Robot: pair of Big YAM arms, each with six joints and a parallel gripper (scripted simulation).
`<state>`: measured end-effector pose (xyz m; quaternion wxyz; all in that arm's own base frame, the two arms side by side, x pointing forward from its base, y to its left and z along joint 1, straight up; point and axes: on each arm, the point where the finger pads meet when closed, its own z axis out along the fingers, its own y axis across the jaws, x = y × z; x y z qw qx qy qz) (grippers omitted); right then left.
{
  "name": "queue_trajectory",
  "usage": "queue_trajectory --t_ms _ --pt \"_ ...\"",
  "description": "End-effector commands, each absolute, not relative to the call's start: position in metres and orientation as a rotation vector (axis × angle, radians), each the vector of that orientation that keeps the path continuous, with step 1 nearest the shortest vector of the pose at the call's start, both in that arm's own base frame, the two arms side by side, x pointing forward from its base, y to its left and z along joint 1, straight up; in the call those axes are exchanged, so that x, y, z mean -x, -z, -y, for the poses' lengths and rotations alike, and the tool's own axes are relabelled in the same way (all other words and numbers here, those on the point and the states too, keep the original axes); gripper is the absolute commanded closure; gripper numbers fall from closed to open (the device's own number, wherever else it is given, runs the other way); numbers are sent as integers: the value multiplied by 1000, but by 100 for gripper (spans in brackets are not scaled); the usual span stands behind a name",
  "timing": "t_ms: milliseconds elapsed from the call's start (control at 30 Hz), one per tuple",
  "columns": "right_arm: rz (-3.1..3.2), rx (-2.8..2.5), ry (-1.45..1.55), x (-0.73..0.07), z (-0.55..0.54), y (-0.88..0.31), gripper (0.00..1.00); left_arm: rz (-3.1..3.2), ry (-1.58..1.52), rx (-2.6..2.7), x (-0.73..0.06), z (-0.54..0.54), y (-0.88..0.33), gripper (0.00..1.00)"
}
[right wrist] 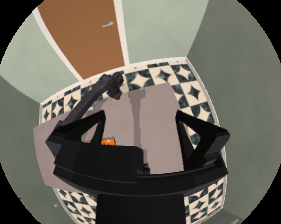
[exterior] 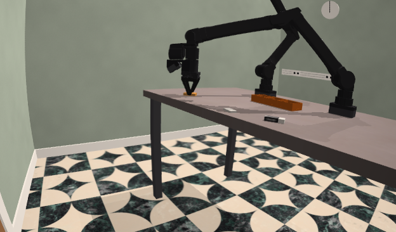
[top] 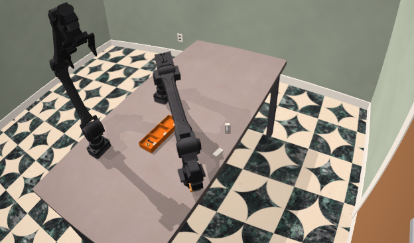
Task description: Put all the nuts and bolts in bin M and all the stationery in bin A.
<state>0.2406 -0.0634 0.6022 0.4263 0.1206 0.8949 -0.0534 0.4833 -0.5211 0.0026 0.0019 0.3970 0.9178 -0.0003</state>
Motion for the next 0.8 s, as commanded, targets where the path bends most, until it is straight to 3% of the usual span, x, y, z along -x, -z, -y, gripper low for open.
queue_trajectory --t_ms 0,767 --pt "-2239 -295 140 -235 63 -603 0 -2809 54 -1222 -499 537 -53 66" --pt "-2239 -295 140 -235 63 -603 0 -2848 26 -1233 -492 530 -54 66"
